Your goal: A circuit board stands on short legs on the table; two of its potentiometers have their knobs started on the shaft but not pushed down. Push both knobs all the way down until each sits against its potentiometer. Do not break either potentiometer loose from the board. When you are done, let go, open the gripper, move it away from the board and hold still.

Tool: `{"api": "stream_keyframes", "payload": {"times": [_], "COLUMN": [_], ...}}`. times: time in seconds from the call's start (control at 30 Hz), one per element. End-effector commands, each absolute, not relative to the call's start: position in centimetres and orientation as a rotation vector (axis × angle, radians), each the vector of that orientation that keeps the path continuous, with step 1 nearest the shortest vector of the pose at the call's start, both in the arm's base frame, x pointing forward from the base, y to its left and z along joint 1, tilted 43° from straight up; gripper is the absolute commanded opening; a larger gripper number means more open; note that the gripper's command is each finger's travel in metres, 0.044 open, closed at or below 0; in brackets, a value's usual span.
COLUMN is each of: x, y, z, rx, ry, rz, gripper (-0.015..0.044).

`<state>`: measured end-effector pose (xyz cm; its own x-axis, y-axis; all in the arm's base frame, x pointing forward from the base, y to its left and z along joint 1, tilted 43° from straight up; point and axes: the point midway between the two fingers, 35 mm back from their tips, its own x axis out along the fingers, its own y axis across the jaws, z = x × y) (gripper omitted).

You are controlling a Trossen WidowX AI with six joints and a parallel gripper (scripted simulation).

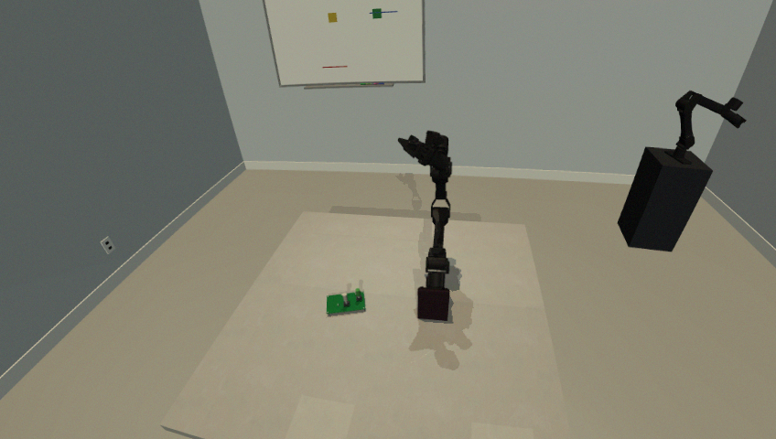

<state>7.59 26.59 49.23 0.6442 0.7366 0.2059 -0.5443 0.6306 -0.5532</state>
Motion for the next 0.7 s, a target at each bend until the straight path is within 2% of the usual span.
{"api": "stream_keyframes", "payload": {"times": [0.0,0.67], "x": [8.7,18.8], "y": [28.1,32.1], "z": [48.0,36.0], "rx": [-0.517,-0.866], "ry": [-0.4,-0.037], "rz": [0.747,0.573], "gripper": [0.0,0.0]}}
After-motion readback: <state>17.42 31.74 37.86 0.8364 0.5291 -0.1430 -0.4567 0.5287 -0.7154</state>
